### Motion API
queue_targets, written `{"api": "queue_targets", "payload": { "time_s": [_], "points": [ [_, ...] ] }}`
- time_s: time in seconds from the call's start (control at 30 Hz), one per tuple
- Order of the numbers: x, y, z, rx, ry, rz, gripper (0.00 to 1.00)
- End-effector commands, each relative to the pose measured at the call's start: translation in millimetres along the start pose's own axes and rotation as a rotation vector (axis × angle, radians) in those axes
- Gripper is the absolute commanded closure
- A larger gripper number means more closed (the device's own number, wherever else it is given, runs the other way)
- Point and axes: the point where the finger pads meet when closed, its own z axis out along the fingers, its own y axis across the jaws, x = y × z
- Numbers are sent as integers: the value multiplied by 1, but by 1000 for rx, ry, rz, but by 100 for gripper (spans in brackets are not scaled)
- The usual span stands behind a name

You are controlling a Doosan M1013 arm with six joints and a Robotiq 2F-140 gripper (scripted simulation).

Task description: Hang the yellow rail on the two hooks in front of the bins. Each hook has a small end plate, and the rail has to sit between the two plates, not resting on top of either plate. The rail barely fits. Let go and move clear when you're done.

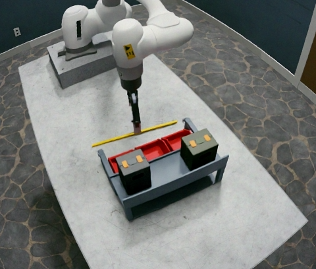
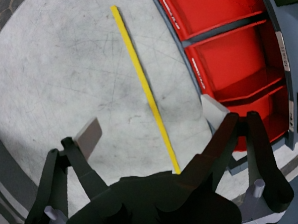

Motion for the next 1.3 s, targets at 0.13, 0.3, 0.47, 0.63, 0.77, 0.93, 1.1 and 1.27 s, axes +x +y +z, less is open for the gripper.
{"api": "queue_targets", "payload": {
  "time_s": [0.13,0.3,0.47,0.63,0.77,0.93,1.1,1.27],
  "points": [
    [-3,1,-8,3,0,-153,0],
    [-3,1,-8,3,0,-153,0],
    [-3,1,-8,3,0,-153,0],
    [-5,2,-13,3,0,-153,0],
    [-5,2,-13,3,0,-153,0],
    [-5,2,-13,3,0,-153,0],
    [-5,2,-14,3,0,-153,0],
    [-6,2,-15,3,0,-153,0]
  ]
}}
